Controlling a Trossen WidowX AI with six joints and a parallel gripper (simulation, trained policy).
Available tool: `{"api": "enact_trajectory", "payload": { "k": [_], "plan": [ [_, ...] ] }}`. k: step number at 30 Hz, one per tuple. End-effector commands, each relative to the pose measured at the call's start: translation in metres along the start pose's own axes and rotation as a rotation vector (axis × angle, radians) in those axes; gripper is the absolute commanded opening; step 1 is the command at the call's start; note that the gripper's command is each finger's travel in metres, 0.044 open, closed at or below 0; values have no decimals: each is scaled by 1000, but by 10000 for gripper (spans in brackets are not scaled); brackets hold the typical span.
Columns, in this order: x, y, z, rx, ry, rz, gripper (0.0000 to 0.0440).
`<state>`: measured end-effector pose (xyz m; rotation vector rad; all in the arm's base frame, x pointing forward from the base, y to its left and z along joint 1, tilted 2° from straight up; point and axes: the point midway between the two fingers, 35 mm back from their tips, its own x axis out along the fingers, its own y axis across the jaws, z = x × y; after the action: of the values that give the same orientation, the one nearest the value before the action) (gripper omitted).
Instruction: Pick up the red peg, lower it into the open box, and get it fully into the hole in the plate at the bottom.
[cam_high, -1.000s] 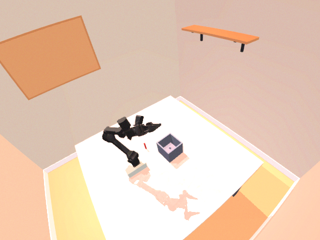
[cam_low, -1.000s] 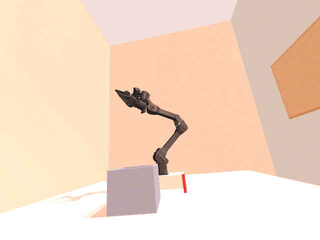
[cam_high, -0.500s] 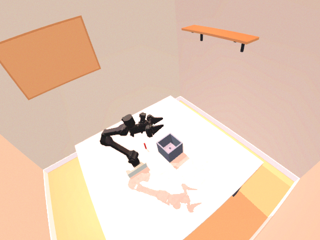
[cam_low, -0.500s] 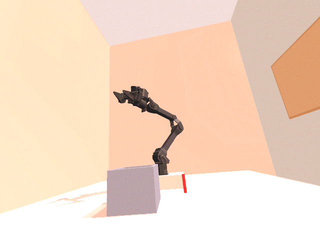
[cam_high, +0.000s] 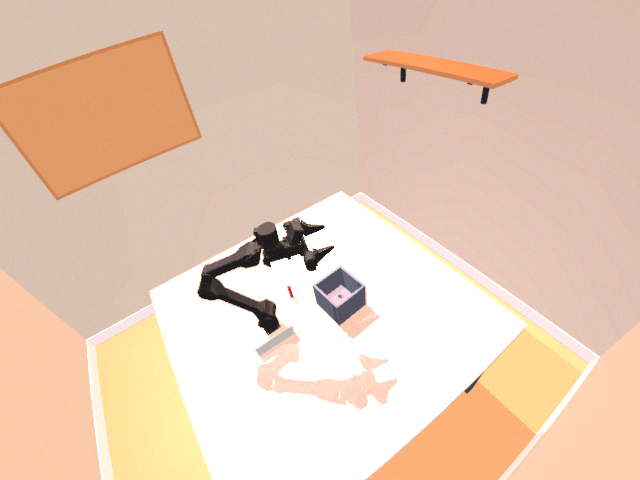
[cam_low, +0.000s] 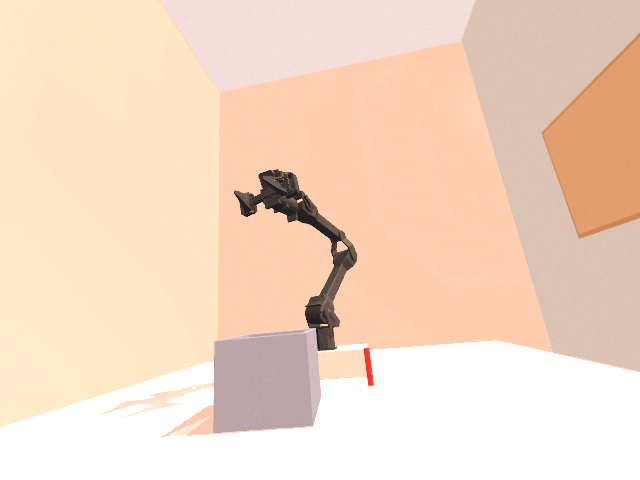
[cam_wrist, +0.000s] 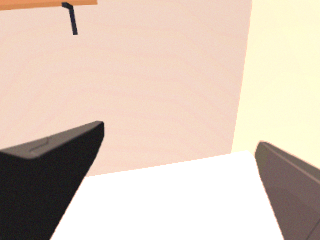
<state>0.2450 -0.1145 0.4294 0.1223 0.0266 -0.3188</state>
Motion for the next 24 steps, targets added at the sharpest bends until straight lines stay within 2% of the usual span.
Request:
{"api": "enact_trajectory", "payload": {
  "k": [1,13,24],
  "plan": [
    [3,12,-7,92,45,36,440],
    [5,60,-45,401,267,143,440],
    [-4,99,-84,627,504,171,439]
  ]
}}
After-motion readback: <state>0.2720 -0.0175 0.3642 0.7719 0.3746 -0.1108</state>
